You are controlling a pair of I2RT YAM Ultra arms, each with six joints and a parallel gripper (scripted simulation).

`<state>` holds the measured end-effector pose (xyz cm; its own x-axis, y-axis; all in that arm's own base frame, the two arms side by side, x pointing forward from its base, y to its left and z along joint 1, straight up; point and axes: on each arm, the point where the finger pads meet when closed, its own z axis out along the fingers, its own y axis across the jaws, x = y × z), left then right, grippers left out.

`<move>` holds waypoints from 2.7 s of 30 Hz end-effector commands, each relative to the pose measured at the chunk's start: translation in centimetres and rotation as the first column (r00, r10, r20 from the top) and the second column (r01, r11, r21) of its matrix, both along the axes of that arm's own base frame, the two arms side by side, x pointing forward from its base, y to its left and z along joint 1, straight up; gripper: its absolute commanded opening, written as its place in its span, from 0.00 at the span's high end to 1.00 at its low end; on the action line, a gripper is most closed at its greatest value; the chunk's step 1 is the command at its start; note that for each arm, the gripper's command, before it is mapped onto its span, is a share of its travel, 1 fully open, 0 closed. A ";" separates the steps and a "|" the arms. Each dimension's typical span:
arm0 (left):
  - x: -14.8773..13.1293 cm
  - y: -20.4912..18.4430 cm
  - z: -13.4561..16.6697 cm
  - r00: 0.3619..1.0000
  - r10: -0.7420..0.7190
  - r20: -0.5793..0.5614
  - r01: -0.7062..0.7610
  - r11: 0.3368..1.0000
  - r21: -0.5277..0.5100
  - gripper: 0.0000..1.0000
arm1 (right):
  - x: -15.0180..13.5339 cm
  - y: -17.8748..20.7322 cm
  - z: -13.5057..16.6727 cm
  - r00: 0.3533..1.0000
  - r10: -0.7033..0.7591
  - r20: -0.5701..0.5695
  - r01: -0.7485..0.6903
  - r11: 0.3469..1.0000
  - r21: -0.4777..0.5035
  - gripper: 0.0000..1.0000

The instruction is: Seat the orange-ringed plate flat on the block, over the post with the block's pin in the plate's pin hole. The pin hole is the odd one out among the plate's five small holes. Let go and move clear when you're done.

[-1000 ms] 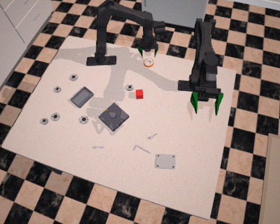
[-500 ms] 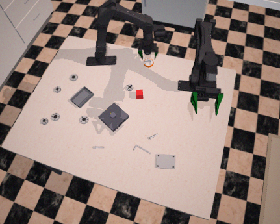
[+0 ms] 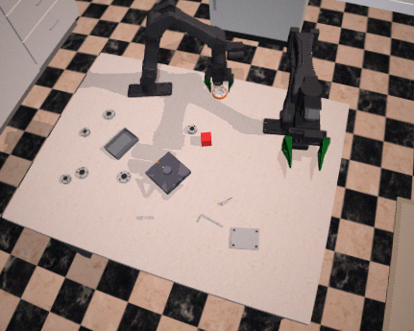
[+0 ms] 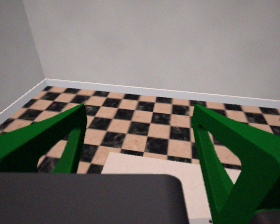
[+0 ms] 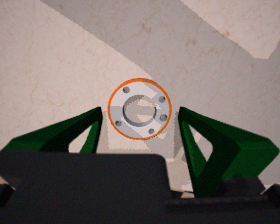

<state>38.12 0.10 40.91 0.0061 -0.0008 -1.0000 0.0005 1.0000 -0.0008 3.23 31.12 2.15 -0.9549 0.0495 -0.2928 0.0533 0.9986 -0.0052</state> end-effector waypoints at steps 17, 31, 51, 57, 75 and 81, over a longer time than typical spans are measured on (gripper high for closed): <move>-0.5 0.0 2.6 0.998 0.003 0.062 -0.003 1.000 0.007 0.23 | 0.5 1.7 0.8 1.000 0.006 0.019 -0.007 0.998 0.062 1.00; -0.5 0.0 2.6 0.998 0.003 0.062 -0.003 1.000 0.007 0.23 | 0.6 1.1 1.9 1.000 0.004 0.020 -0.005 0.999 0.047 1.00; -0.5 0.0 2.6 0.998 0.003 0.062 -0.003 1.000 0.007 0.23 | 1.0 0.9 4.8 1.000 -0.006 0.019 0.005 0.999 0.052 1.00; -0.5 0.0 2.6 0.998 0.003 0.062 -0.003 1.000 0.007 0.23 | 0.8 0.9 5.7 1.000 0.001 0.019 -0.002 0.999 0.054 1.00; -0.5 0.0 2.6 0.998 0.003 0.062 -0.003 1.000 0.007 0.23 | 1.0 0.8 7.6 1.000 -0.006 0.019 0.005 0.998 0.060 1.00; -0.5 0.0 2.6 0.998 0.003 0.062 -0.003 1.000 0.007 0.23 | 2.6 1.9 6.3 1.000 -0.015 0.027 0.014 0.999 0.047 1.00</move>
